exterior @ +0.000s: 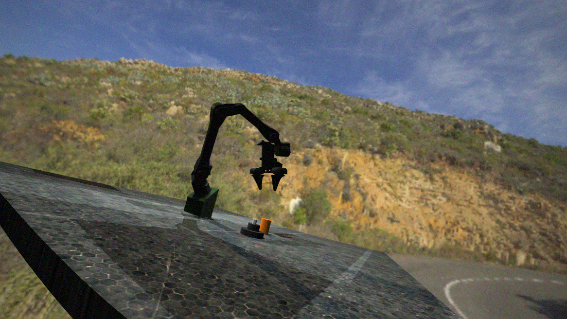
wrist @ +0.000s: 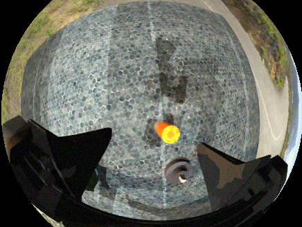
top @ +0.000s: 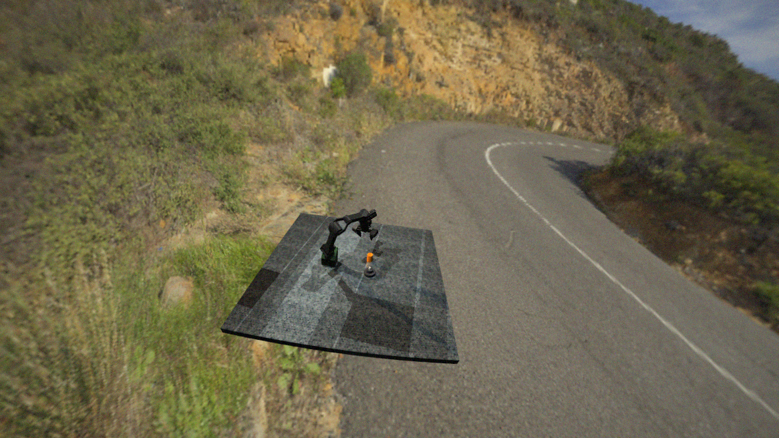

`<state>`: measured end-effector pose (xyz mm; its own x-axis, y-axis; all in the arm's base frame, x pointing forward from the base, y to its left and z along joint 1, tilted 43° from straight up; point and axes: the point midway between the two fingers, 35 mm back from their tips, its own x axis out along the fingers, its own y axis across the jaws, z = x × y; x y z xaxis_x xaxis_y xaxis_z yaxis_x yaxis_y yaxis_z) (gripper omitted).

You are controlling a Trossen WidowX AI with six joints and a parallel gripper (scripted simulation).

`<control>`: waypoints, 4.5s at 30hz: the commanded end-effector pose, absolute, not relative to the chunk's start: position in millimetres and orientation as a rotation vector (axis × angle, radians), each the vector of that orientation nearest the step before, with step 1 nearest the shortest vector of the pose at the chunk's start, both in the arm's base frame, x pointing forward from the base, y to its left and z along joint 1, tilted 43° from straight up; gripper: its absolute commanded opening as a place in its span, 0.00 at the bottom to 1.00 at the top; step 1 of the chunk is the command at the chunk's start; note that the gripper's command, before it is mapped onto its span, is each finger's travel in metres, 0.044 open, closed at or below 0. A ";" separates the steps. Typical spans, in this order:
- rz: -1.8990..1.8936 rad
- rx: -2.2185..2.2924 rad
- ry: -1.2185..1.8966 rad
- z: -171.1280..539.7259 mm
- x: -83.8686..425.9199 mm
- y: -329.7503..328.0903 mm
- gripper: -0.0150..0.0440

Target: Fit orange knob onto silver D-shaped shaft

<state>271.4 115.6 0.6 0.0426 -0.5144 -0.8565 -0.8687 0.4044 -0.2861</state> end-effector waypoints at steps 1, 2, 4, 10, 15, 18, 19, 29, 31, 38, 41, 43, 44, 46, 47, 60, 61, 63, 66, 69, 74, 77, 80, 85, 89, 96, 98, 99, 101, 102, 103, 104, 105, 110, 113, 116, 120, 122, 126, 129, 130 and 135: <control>0.461 -1.360 1.804 -12.1 295.9 68.5 1.00; 0.480 -1.382 1.850 -15.4 300.6 57.0 1.00; 0.497 -1.398 1.888 -18.0 304.0 47.6 1.00; 0.497 -1.398 1.887 -22.7 307.1 47.9 1.00; 0.496 -1.398 1.888 -47.8 304.4 27.7 1.00; 0.496 -1.398 1.888 -48.7 304.2 26.9 1.00; 0.495 -1.399 1.888 -51.4 303.7 24.5 1.00; 0.495 -1.399 1.887 -65.8 301.6 11.8 1.00; 0.495 -1.399 1.887 -68.3 301.4 9.7 1.00; 0.495 -1.399 1.887 -76.9 300.3 2.1 1.00; 0.495 -1.399 1.887 -80.5 299.7 -1.1 1.00; 0.495 -1.399 1.887 -82.9 299.1 -3.2 1.00; 0.495 -1.398 1.887 -84.1 298.8 -4.3 1.00; 0.495 -1.398 1.888 -86.6 298.2 -6.4 1.00; 0.495 -1.398 1.888 -87.7 298.0 -7.5 1.00; 0.493 -1.399 1.889 -102.4 293.9 -21.5 1.00; 0.493 -1.400 1.889 -103.5 293.5 -22.6 1.00; 0.493 -1.400 1.889 -105.6 292.8 -24.7 1.00; 0.492 -1.401 1.890 -108.0 291.9 -27.2 1.00; 0.492 -1.401 1.890 -108.2 291.9 -27.3 0.91; 0.492 -1.401 1.890 -108.2 291.9 -27.3 0.69; 0.492 -1.401 1.890 -108.2 291.9 -27.3 0.59; 0.492 -1.401 1.890 -108.2 291.9 -27.3 0.55; 0.492 -1.401 1.889 -107.5 292.3 -26.6 0.43; 0.496 -1.399 1.886 -93.2 300.1 -11.3 0.25; 0.497 -1.396 1.881 -58.8 311.1 22.4 0.25; 0.495 -1.394 1.879 -48.0 312.8 32.2 0.25; 0.495 -1.394 1.879 -42.5 313.3 36.9 0.25; 0.497 -1.394 1.881 -31.4 313.9 46.2 0.25; 0.497 -1.395 1.882 -25.7 314.0 50.8 0.25; 0.498 -1.395 1.884 -19.9 313.9 55.3 0.25; 0.498 -1.396 1.885 -14.0 313.6 59.8 0.25; 0.498 -1.397 1.886 -9.1 313.3 63.4 0.25; 0.496 -1.404 1.882 -5.9 312.7 66.2 0.25; 0.482 -1.433 1.857 -5.9 311.7 67.8 0.25; 0.455 -1.485 1.811 -4.0 309.8 72.1 0.25; 0.407 -1.569 1.728 0.9 306.3 80.6 0.25; 0.382 -1.611 1.683 3.9 304.4 85.3 0.25; 0.338 -1.680 1.603 9.3 301.1 93.6 0.25; 0.307 -1.726 1.547 13.0 298.8 99.3 0.25; 0.297 -1.741 1.528 14.3 298.1 101.2 0.25; 0.244 -1.816 1.428 20.7 294.2 110.9 0.25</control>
<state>295.0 105.3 15.8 0.2894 -0.7359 -0.6121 -0.9073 -0.0071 -0.4204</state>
